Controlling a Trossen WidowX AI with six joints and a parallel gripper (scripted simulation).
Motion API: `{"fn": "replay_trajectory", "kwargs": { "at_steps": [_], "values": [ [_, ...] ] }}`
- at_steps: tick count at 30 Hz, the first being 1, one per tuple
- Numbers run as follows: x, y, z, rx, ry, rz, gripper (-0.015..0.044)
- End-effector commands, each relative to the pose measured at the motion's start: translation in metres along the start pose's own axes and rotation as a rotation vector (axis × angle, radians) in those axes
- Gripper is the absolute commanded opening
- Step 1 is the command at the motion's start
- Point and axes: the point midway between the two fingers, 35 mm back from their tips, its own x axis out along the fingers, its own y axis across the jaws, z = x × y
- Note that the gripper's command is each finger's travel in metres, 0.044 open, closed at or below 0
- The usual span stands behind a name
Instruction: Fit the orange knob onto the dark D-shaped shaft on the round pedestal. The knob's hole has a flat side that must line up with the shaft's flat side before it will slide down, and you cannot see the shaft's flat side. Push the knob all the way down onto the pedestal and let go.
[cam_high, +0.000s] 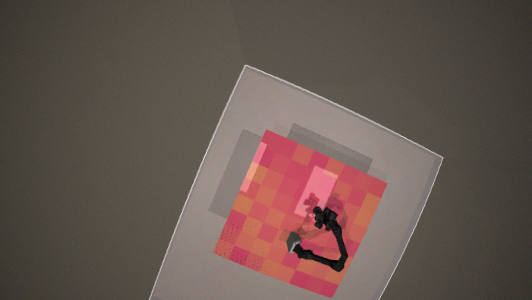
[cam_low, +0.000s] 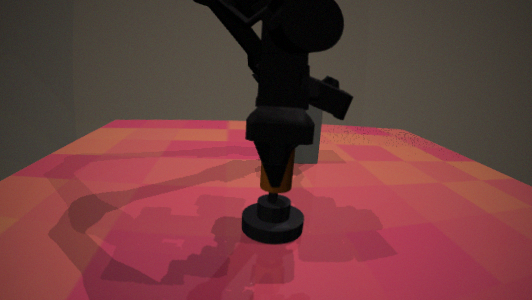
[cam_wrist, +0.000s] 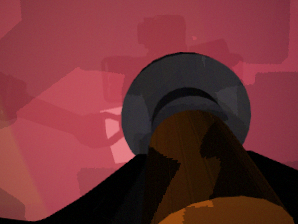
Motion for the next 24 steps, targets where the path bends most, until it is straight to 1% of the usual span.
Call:
{"fn": "replay_trajectory", "kwargs": {
  "at_steps": [1, 24],
  "values": [
    [-0.0012, -0.0016, -0.0015, -0.003, 0.000, -0.007, 0.0000],
    [-0.0006, -0.0012, 0.0000, -0.003, 0.000, -0.007, 0.0000]
  ]
}}
